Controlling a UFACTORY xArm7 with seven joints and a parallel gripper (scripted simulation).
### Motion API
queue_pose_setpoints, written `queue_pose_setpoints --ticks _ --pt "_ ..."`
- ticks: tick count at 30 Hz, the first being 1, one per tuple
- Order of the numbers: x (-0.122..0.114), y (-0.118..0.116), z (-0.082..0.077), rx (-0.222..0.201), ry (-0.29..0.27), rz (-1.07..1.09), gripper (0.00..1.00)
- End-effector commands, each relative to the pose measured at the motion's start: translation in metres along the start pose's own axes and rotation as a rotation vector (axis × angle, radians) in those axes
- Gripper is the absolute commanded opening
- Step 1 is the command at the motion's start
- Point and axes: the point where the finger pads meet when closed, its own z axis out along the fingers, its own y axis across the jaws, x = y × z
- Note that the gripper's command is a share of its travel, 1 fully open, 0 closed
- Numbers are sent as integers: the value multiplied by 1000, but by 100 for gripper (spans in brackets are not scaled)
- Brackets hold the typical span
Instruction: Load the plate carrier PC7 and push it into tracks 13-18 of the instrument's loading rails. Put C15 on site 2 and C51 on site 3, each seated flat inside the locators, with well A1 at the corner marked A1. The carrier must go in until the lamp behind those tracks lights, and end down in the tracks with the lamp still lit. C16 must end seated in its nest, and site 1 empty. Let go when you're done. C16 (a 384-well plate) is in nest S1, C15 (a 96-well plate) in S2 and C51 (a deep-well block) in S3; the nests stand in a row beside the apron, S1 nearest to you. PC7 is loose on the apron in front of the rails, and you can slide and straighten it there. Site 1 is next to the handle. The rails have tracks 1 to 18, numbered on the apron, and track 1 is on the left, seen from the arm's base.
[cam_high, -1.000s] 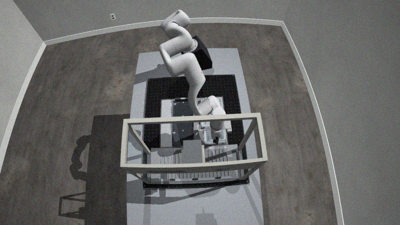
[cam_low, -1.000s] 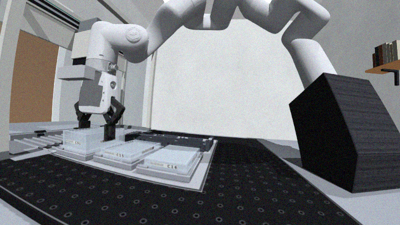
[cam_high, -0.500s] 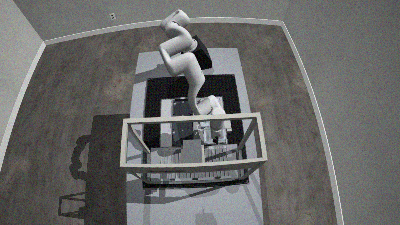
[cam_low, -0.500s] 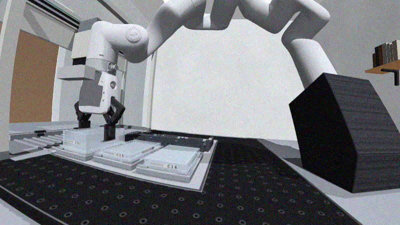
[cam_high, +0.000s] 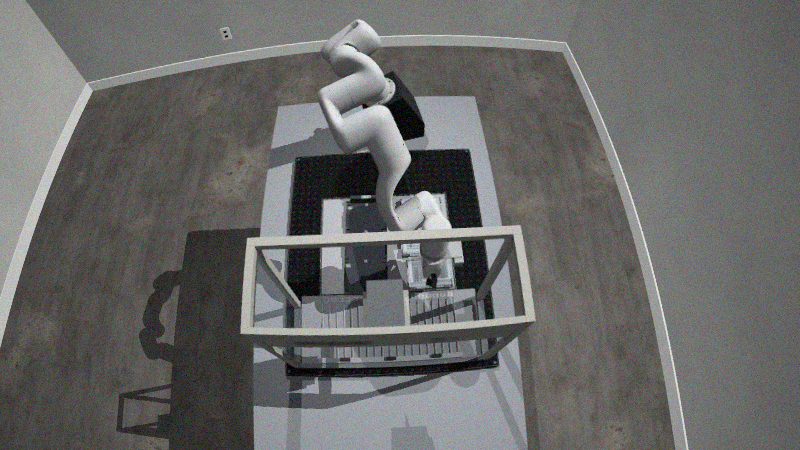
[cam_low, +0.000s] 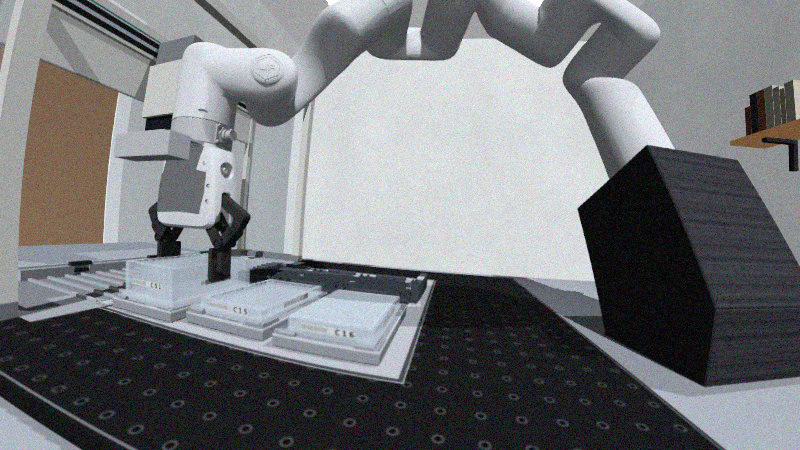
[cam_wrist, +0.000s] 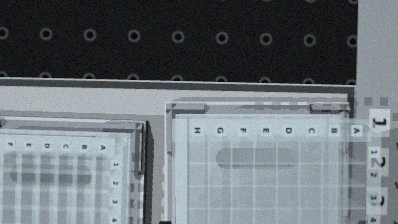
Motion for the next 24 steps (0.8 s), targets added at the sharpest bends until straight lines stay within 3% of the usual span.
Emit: queue_pose_setpoints --ticks 1,24 --pt "1 2 -3 -6 3 0 0" --pt "1 2 -7 -6 3 0 0"
